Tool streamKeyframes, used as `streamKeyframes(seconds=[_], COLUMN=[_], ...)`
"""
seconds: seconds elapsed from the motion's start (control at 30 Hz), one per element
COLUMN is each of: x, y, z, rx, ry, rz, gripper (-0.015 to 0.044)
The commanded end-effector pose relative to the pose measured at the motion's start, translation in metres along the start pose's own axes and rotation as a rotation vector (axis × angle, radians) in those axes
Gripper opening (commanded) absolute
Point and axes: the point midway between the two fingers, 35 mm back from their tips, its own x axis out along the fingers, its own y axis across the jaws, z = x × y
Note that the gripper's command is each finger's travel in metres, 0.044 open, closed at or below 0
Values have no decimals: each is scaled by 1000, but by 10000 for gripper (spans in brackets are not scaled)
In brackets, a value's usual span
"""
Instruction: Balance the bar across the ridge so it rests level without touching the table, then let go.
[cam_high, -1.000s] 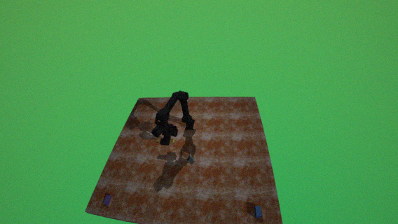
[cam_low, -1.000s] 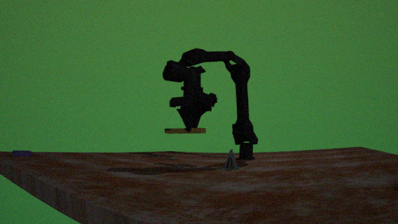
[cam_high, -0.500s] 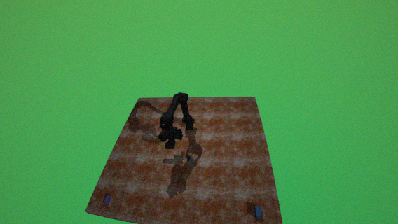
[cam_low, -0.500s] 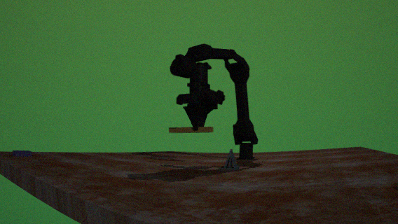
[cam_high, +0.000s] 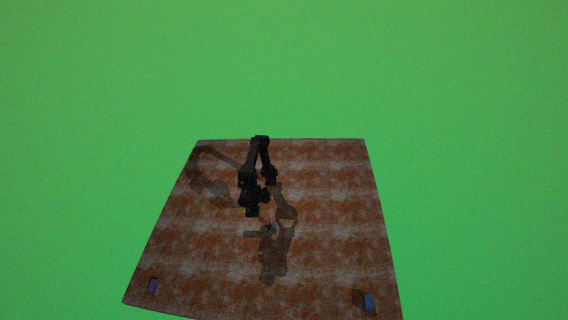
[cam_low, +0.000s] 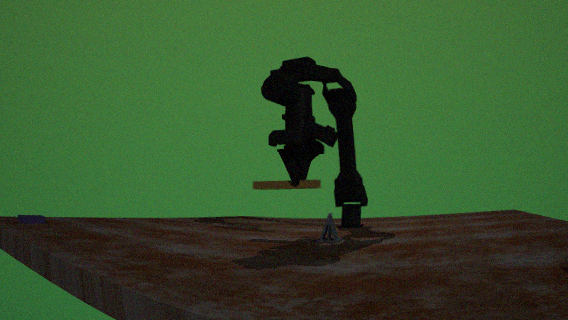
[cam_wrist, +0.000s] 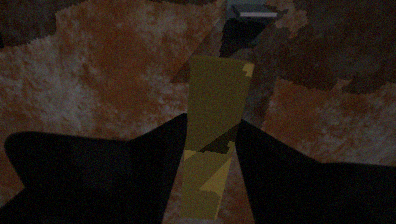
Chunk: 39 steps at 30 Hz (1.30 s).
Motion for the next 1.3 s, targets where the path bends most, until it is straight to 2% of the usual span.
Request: streamKeyframes(seconds=[0.0,0.8,1.27], x=[-2,-2,15], y=[-7,-29,-31], z=[12,100,104], rx=[-9,-89,-91], ry=[-2,-10,-11], rz=[-7,-9,-9], gripper=[0,0,0])
